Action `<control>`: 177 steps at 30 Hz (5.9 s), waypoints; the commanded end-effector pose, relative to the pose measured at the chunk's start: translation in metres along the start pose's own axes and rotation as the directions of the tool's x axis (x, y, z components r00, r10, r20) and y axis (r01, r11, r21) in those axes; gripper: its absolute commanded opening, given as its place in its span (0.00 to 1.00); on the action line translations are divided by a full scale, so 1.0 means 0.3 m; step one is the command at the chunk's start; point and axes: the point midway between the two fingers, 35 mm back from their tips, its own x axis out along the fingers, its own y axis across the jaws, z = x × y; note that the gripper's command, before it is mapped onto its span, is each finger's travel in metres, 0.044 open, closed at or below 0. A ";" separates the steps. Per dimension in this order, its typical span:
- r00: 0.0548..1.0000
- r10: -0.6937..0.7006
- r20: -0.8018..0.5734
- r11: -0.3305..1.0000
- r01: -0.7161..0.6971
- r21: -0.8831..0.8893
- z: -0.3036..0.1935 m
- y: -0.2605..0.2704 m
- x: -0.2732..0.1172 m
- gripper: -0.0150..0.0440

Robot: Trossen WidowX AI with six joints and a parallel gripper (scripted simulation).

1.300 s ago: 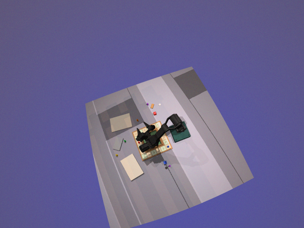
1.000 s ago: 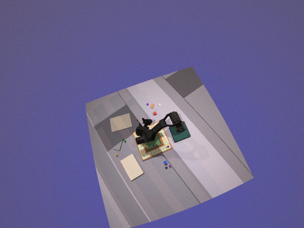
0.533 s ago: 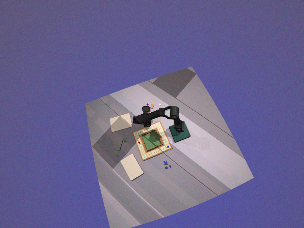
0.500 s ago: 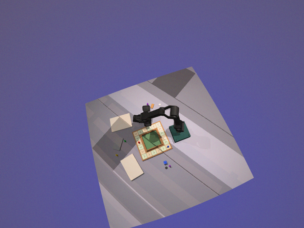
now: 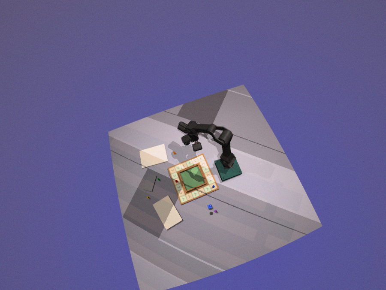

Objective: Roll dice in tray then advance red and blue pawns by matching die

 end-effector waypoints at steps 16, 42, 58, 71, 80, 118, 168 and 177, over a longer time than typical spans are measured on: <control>0.997 0.062 0.056 0.997 -0.060 -0.042 -0.009 0.001 0.034 0.72; 0.997 0.062 0.056 0.997 -0.060 -0.042 -0.003 0.009 0.140 0.54; 0.999 0.044 0.029 0.999 -0.044 -0.005 -0.026 -0.008 0.116 0.25; 0.998 0.049 0.038 0.999 -0.049 0.005 -0.016 -0.045 -0.085 0.25; 0.997 0.060 0.055 0.998 -0.058 -0.037 -0.021 -0.045 -0.254 0.25; 0.996 0.054 0.065 0.991 -0.045 -0.123 0.257 0.356 -0.246 0.25; 0.785 0.101 0.611 0.995 -0.079 -0.064 0.347 0.804 -0.189 0.25; 0.605 0.099 0.790 0.995 -0.076 -0.066 0.352 0.802 -0.196 0.25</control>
